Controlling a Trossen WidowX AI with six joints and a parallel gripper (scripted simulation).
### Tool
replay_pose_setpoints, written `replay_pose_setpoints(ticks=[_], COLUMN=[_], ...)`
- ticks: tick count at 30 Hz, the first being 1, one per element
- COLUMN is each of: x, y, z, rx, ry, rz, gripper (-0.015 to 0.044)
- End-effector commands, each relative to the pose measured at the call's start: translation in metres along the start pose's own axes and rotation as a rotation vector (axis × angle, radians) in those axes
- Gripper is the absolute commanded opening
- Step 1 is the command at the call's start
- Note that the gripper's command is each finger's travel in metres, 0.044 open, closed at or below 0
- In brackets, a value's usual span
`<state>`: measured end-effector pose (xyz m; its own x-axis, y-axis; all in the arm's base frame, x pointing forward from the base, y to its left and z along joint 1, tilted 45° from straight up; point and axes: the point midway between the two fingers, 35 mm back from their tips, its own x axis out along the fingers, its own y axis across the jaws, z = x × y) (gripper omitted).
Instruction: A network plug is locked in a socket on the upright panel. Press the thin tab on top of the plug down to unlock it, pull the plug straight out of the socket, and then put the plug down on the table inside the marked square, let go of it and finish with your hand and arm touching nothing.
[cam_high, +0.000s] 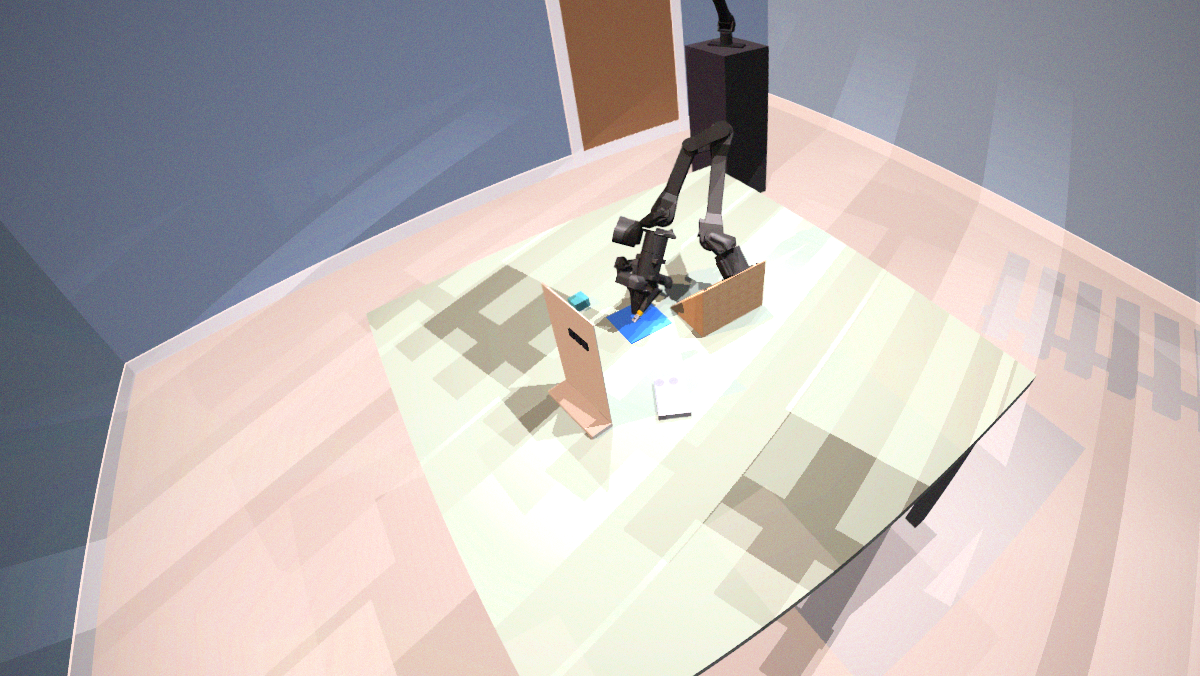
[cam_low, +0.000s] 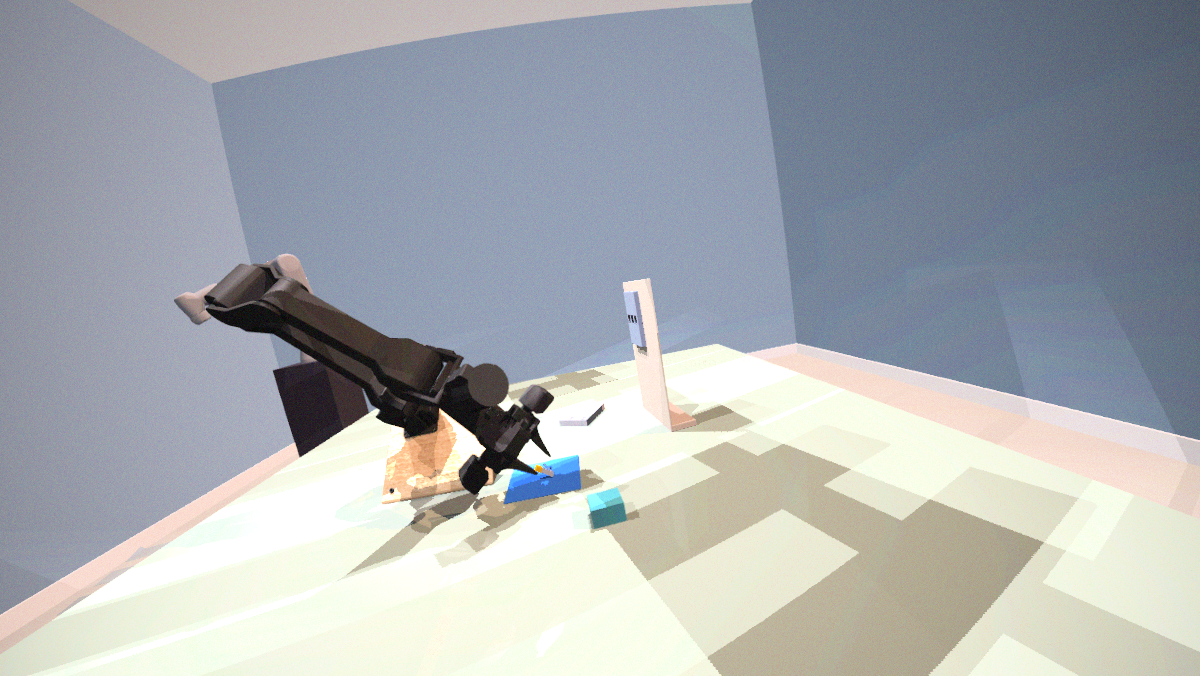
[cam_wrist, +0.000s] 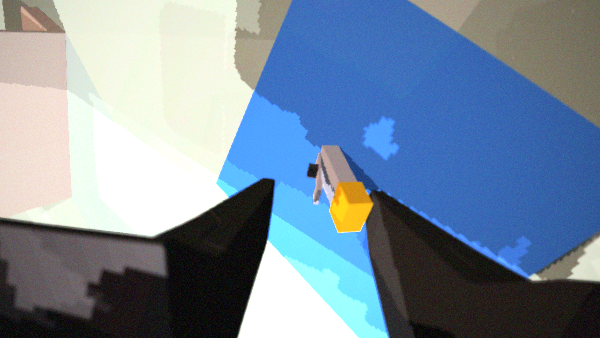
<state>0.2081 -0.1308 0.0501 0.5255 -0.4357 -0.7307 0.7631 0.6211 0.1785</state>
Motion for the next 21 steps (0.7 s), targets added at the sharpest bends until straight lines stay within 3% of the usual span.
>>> replay_pose_setpoints(ticks=[1, 21], x=[-0.004, -0.019], y=[0.000, 0.001], z=[0.002, 0.000], rx=[0.005, 0.003], ry=[-0.008, -0.005], rz=[-0.001, 0.000], gripper=[0.0156, 0.0156])
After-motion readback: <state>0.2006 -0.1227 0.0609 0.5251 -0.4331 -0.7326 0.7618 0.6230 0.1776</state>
